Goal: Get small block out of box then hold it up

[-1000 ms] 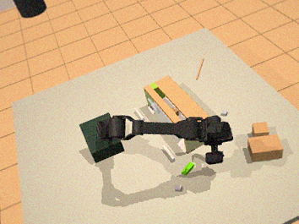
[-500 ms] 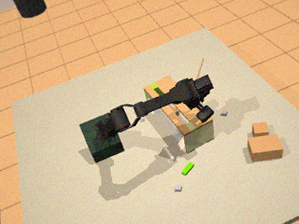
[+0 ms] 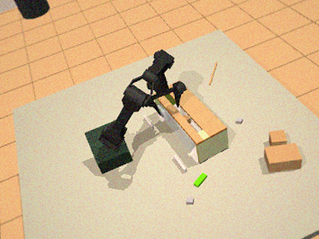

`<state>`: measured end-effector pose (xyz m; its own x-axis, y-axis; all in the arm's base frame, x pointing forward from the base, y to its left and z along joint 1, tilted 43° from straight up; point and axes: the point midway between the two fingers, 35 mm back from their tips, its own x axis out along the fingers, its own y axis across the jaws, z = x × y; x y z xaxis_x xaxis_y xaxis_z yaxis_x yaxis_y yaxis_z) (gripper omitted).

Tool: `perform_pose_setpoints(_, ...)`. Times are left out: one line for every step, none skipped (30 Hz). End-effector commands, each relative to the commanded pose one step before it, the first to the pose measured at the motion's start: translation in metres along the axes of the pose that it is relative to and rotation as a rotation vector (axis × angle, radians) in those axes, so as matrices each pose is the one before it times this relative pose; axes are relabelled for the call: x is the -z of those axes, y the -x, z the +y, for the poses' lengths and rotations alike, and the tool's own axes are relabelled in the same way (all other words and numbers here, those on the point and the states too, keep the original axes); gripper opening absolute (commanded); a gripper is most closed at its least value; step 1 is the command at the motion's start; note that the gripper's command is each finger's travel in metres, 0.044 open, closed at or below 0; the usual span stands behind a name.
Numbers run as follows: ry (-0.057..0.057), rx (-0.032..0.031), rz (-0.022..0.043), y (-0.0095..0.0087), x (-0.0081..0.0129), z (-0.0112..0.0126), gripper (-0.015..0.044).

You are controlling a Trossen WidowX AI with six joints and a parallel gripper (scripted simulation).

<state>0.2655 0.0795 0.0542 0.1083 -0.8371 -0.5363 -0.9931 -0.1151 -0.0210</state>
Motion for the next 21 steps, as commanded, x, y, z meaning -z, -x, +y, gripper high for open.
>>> perform_pose_setpoints(0.1060, 0.02385, 0.07201, 0.00306, 0.00221, 0.00471, 0.0400)
perform_pose_setpoints(0.0000, 0.00000, 0.00000, 0.00000, 0.00000, 0.00000, 0.0400)
perform_pose_setpoints(0.0000, 0.00000, 0.00000, 0.00000, 0.00000, 0.00000, 0.0400)
perform_pose_setpoints(0.0000, 0.00000, 0.00000, 0.00000, 0.00000, 0.00000, 0.0400)
perform_pose_setpoints(0.0000, 0.00000, 0.00000, 0.00000, 0.00000, 0.00000, 0.0400)
perform_pose_setpoints(0.0000, 0.00001, -0.00004, -0.00023, -0.00013, -0.00006, 0.0400)
perform_pose_setpoints(0.0000, 0.00003, -0.00007, -0.00047, -0.00026, -0.00011, 0.0400)
perform_pose_setpoints(0.0000, 0.00004, -0.00011, -0.00069, -0.00039, -0.00017, 0.0400)
perform_pose_setpoints(0.0000, 0.00006, -0.00014, -0.00091, -0.00051, -0.00022, 0.0400)
perform_pose_setpoints(0.0000, 0.00007, -0.00016, -0.00113, -0.00063, -0.00027, 0.0400)
perform_pose_setpoints(0.0000, 0.00008, -0.00018, -0.00132, -0.00073, -0.00030, 0.0400)
perform_pose_setpoints(0.0000, 0.00008, -0.00018, -0.00141, -0.00077, -0.00032, 0.0400)
perform_pose_setpoints(0.0000, 0.00008, -0.00017, -0.00142, -0.00078, -0.00031, 0.0400)
perform_pose_setpoints(0.0000, 0.00007, -0.00016, -0.00142, -0.00077, -0.00030, 0.0400)
perform_pose_setpoints(0.0000, 0.00007, -0.00015, -0.00142, -0.00077, -0.00030, 0.0400)
perform_pose_setpoints(0.0000, 0.00007, -0.00014, -0.00142, -0.00076, -0.00029, 0.0400)
perform_pose_setpoints(0.0000, 0.00007, -0.00013, -0.00146, -0.00077, -0.00029, 0.0400)
perform_pose_setpoints(0.0000, 0.00007, -0.00012, -0.00146, -0.00077, -0.00028, 0.0400)
perform_pose_setpoints(0.0000, 0.00006, -0.00011, -0.00146, -0.00076, -0.00027, 0.0400)
perform_pose_setpoints(0.0000, 0.00006, -0.00010, -0.00146, -0.00076, -0.00026, 0.0400)
perform_pose_setpoints(0.0000, 0.00006, -0.00008, -0.00146, -0.00075, -0.00025, 0.0400)
